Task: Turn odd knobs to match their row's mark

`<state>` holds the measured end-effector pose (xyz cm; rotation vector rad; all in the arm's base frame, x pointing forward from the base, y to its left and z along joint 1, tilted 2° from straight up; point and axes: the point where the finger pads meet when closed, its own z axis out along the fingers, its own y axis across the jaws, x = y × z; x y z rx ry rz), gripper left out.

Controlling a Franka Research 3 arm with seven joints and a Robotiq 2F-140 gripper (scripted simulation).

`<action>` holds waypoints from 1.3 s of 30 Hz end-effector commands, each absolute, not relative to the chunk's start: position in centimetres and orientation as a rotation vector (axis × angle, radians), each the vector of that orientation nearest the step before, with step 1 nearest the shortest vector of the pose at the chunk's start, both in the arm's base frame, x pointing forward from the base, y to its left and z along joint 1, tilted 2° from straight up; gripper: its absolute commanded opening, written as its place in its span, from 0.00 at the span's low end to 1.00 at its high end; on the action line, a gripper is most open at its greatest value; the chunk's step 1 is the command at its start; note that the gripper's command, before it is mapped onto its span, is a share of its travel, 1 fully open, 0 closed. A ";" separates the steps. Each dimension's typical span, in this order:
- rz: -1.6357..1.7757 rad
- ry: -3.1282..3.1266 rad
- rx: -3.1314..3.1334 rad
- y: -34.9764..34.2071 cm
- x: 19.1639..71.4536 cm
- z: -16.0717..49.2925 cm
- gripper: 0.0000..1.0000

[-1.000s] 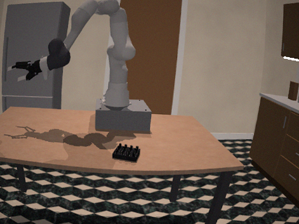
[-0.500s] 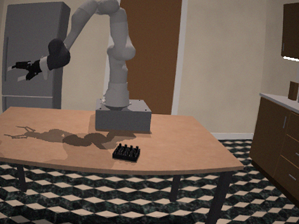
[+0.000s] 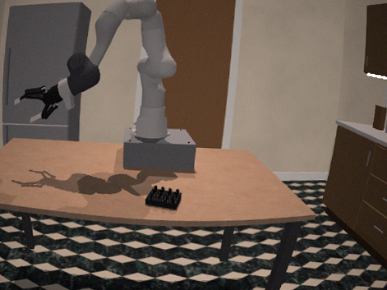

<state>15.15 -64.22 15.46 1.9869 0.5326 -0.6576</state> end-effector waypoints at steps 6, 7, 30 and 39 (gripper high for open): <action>-0.484 0.326 2.155 -59.5 20.5 11.6 1.00; -0.465 0.307 2.174 -58.8 21.3 11.1 1.00; -0.152 -0.080 2.522 -42.3 35.3 3.5 1.00; -0.074 -0.239 2.641 -35.1 39.4 1.5 1.00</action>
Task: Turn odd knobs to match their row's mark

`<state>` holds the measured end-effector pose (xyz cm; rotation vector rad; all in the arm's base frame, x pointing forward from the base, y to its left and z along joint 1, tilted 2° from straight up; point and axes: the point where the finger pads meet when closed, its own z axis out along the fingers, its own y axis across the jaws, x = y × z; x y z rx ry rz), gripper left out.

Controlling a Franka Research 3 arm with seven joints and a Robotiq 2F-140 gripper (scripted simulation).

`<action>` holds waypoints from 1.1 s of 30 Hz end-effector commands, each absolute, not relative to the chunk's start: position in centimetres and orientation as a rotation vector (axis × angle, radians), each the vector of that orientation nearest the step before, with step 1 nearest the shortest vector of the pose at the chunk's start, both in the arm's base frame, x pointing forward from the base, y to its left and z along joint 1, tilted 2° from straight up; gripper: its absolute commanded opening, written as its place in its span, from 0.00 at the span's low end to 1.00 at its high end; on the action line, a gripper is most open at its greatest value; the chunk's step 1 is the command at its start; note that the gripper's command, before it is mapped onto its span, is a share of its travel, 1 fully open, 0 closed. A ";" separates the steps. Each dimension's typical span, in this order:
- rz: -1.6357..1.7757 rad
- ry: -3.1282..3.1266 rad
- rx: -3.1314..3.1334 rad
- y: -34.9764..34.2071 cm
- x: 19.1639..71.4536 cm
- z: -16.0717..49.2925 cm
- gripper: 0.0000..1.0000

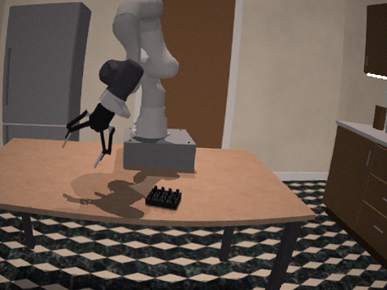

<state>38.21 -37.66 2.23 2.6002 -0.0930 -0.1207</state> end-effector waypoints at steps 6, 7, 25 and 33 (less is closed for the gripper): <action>-0.034 -0.356 2.718 -29.9 41.8 0.4 1.00; -0.034 -0.356 2.718 -29.9 41.8 0.4 1.00; -0.034 -0.356 2.718 -29.9 41.8 0.4 1.00; -0.012 -0.454 2.776 -25.6 43.6 -0.3 1.00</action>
